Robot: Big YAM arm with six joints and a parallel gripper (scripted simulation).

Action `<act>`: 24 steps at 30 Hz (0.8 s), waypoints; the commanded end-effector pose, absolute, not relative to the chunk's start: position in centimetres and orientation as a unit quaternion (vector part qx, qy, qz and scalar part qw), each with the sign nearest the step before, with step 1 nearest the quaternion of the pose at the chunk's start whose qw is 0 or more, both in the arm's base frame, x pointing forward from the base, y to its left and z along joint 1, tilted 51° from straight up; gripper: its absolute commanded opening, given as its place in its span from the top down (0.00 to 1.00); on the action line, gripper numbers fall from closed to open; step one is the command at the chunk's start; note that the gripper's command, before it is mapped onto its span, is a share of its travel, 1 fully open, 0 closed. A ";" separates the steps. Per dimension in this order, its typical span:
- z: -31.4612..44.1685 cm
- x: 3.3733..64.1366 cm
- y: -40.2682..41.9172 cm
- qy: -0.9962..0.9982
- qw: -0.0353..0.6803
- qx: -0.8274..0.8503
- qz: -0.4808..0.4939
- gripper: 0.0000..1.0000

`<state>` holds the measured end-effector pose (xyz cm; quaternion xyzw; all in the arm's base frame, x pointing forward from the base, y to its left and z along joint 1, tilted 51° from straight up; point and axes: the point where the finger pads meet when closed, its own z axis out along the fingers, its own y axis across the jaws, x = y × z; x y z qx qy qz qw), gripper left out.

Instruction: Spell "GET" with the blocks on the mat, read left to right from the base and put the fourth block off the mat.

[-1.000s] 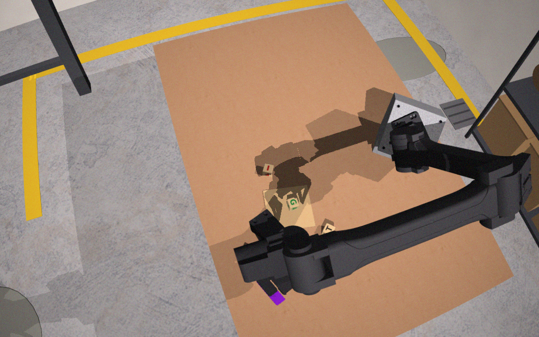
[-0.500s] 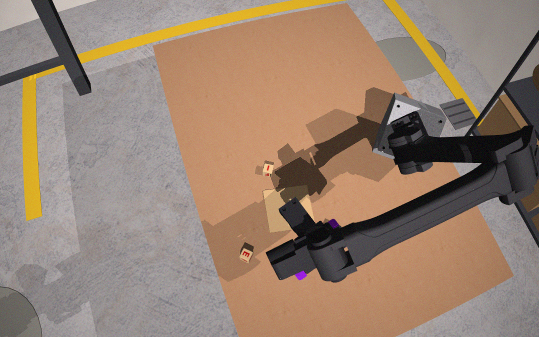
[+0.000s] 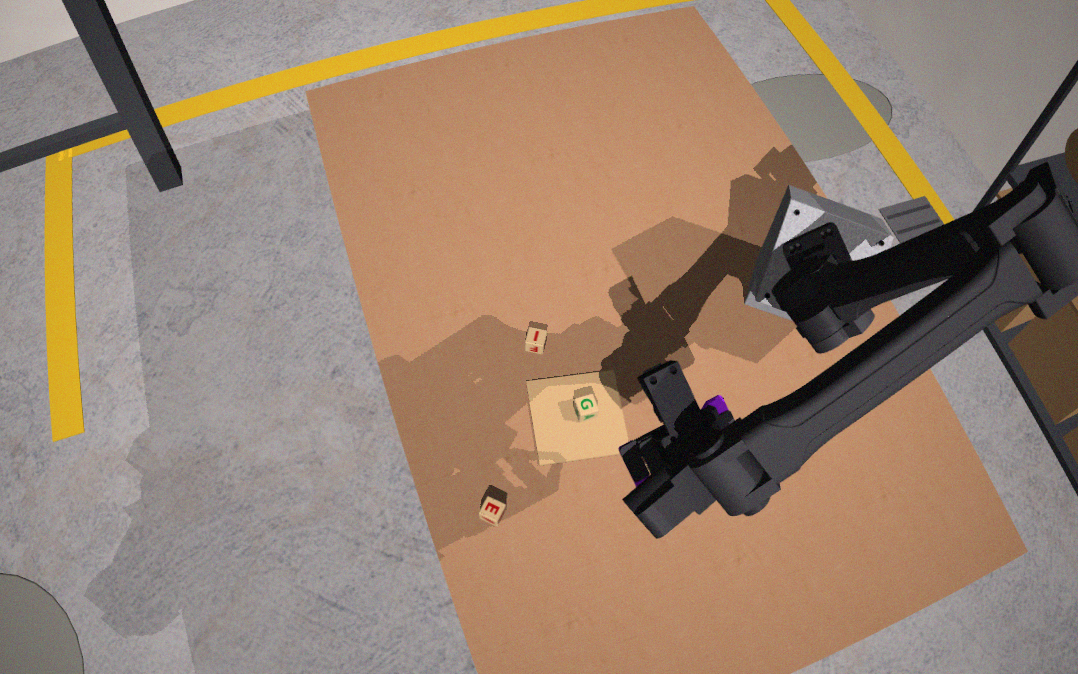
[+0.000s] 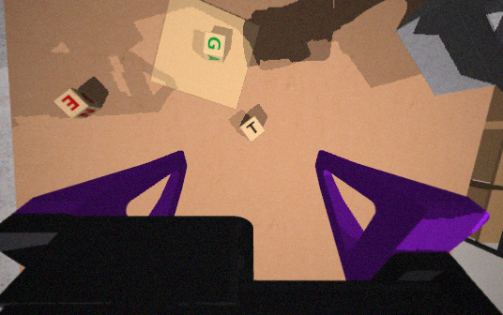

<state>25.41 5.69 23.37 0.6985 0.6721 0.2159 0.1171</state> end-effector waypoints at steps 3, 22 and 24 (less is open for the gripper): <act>21.1 24.9 5.6 0.605 0.162 0.746 0.227 0.00; 20.1 25.0 5.1 0.591 0.183 0.754 0.220 0.00; 20.1 25.0 5.1 0.591 0.183 0.754 0.220 0.00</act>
